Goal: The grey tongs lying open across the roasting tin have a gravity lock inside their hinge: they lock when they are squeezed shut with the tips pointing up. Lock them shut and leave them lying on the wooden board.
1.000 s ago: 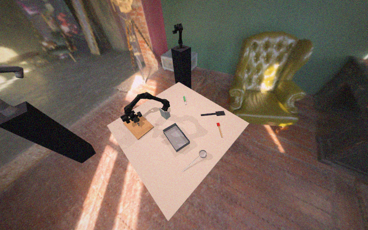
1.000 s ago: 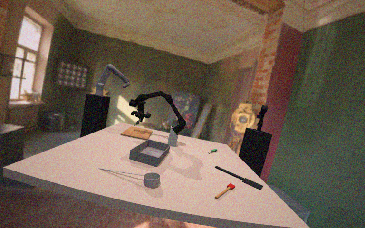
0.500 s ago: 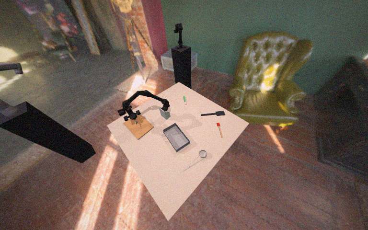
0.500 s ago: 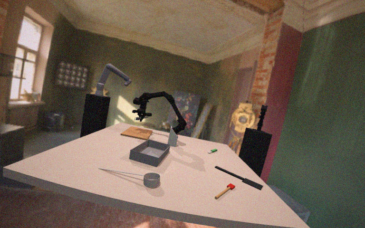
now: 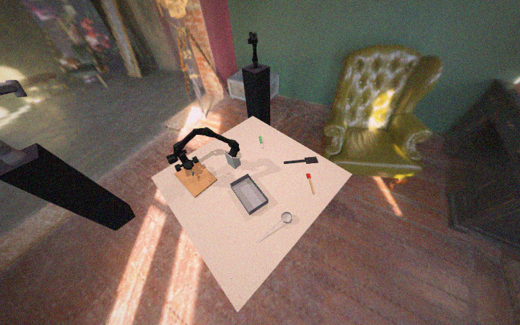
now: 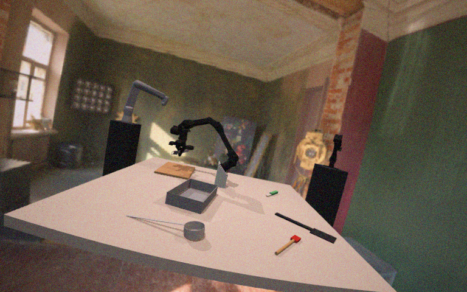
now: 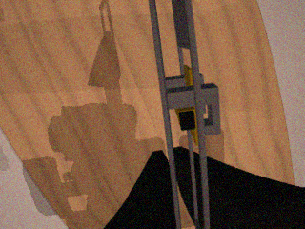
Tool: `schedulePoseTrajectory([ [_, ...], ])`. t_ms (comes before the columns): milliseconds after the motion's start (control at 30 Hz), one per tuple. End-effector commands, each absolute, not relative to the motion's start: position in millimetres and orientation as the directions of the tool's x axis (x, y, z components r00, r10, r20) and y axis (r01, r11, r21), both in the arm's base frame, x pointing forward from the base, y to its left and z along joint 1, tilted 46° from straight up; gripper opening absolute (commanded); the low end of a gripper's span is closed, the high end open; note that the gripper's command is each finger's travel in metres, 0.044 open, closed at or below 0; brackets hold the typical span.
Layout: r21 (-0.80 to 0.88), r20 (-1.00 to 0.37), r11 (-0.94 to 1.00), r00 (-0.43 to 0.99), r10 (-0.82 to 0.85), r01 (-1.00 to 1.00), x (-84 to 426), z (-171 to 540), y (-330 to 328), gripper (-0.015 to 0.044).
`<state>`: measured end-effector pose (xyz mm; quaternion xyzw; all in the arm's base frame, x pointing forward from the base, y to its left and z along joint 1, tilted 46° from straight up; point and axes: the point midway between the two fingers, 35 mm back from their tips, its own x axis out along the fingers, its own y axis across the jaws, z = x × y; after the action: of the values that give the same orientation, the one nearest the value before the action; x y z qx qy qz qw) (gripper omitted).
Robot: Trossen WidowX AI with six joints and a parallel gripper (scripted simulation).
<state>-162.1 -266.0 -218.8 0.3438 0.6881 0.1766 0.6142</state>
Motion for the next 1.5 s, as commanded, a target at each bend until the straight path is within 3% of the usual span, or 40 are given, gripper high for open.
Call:
schedulePoseTrajectory([
  [0,0.665,-0.725,0.704,-0.013,0.689,0.252,-162.5,-223.5,-262.5,-0.0150],
  [1433,0.666,-0.723,0.702,-0.015,0.691,0.253,-162.9,-268.5,-216.6,-0.0150],
  [1467,0.669,-0.721,0.698,-0.007,0.693,0.256,-162.0,-267.7,-216.3,-0.0124],
])
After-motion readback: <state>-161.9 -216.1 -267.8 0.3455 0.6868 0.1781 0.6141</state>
